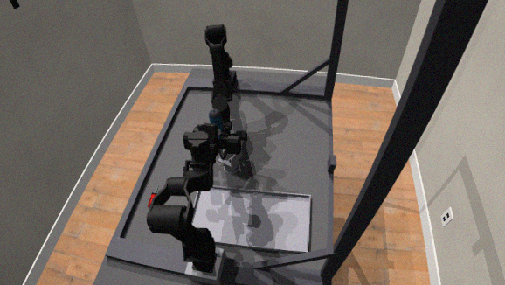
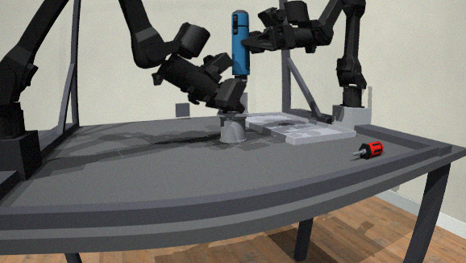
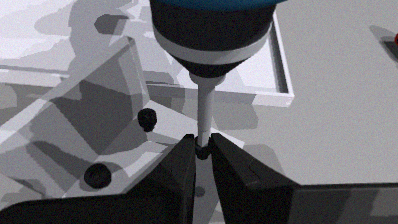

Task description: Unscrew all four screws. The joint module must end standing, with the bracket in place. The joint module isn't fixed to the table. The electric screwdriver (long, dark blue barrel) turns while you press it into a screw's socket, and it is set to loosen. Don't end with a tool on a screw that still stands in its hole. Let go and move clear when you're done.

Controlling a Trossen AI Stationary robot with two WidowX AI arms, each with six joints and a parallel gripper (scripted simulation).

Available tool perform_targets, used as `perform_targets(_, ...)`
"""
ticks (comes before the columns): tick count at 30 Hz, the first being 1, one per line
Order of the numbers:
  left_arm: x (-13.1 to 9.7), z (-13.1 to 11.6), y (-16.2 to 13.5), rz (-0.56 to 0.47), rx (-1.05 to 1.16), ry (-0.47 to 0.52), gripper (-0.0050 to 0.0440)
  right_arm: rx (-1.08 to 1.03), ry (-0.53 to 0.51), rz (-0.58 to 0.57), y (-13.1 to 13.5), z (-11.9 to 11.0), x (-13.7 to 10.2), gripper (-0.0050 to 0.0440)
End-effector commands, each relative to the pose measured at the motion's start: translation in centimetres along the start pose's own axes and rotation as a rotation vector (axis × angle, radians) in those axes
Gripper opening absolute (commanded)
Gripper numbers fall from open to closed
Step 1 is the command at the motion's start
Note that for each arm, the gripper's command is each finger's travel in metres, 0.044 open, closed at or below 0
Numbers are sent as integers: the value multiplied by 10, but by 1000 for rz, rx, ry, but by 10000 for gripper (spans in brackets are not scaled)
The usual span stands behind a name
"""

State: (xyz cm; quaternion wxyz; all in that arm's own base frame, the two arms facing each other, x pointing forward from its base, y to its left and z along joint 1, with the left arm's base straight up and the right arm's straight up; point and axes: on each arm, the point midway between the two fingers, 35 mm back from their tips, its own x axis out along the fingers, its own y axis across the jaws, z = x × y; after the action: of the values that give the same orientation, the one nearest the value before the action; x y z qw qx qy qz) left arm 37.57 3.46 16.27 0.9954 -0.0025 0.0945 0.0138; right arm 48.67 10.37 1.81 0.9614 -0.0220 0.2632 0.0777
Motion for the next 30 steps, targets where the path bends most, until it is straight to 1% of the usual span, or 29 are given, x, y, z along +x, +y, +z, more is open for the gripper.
perform_targets(1, 0, 22, -2, -6, 4, -54, 161, 2, -53, 3, 0, 22, -7, 2)
perform_targets(7, -1, 29, -2, -6, 4, -54, 161, 2, -53, 3, 0, 22, -7, 2)
perform_targets(8, -1, 33, -2, -6, 4, -54, 161, 2, -52, 3, 0, 22, -7, 2)
perform_targets(9, -2, 37, -2, -6, 4, -55, 161, 2, -40, 2, 1, 17, -4, 2)
perform_targets(15, -8, 68, -2, -7, 4, -55, 161, 2, -40, 2, 1, 17, -4, 2)
perform_targets(19, -13, 81, -2, -7, 4, -55, 161, 2, -40, 2, 1, 17, -4, 2)
perform_targets(21, -14, 83, -2, -6, 4, -55, 161, 2, -40, 2, 1, 17, -4, 2)
perform_targets(22, -14, 77, -2, -7, 3, -43, 161, 2, -40, 2, 1, 17, -4, 2)
perform_targets(30, -14, 75, -2, -6, 3, -44, 161, 2, -40, 2, 1, 17, -4, 2)
